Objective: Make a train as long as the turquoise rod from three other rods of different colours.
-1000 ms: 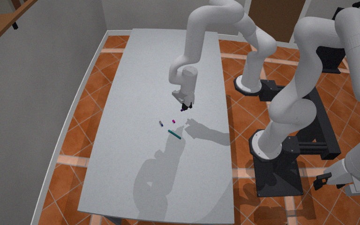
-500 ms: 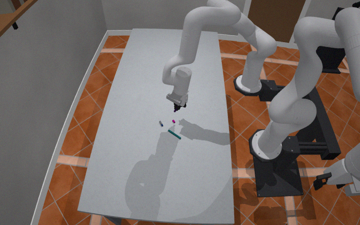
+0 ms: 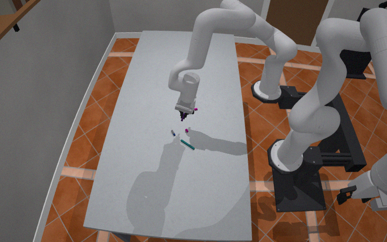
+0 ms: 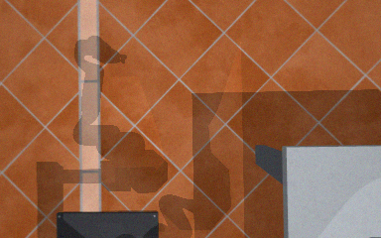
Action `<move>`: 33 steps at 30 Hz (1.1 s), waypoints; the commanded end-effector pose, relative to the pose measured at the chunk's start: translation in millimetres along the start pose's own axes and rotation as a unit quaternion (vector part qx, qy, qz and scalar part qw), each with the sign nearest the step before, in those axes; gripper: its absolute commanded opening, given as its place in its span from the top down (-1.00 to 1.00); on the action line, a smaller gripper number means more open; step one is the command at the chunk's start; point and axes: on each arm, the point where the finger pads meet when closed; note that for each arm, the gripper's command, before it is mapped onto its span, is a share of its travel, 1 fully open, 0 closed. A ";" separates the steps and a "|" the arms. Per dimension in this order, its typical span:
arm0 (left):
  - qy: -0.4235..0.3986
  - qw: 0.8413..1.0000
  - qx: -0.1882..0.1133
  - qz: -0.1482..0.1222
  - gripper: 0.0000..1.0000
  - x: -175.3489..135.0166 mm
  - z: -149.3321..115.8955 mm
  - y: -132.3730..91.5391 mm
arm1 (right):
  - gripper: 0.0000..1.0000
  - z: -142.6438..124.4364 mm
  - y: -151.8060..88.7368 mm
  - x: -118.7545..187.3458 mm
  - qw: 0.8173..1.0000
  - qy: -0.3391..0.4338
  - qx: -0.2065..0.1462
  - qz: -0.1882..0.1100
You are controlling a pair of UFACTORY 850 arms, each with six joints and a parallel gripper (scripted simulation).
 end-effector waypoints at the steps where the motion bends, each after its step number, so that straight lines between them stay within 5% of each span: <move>1: 0.000 1.000 0.001 0.000 -1.00 0.0 0.5 -1.0 | 0.89 3.6 1.3 14.8 0.997 -0.059 -0.010 0.057; 16: 0.000 1.000 0.001 0.000 -1.00 0.0 0.5 -1.0 | 0.89 8.5 4.0 39.3 0.985 -0.162 -0.002 0.060; 33: 0.000 1.000 0.001 0.000 -1.00 0.0 0.5 -1.0 | 0.89 15.2 6.8 71.3 0.951 -0.303 0.014 0.063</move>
Point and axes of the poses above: on each arm, the point where the finger pads meet when closed, its own y axis out along the fingers, its own x axis across the jaws, z = x × y, and after that the axes turned 5 degrees about -y, right-handed
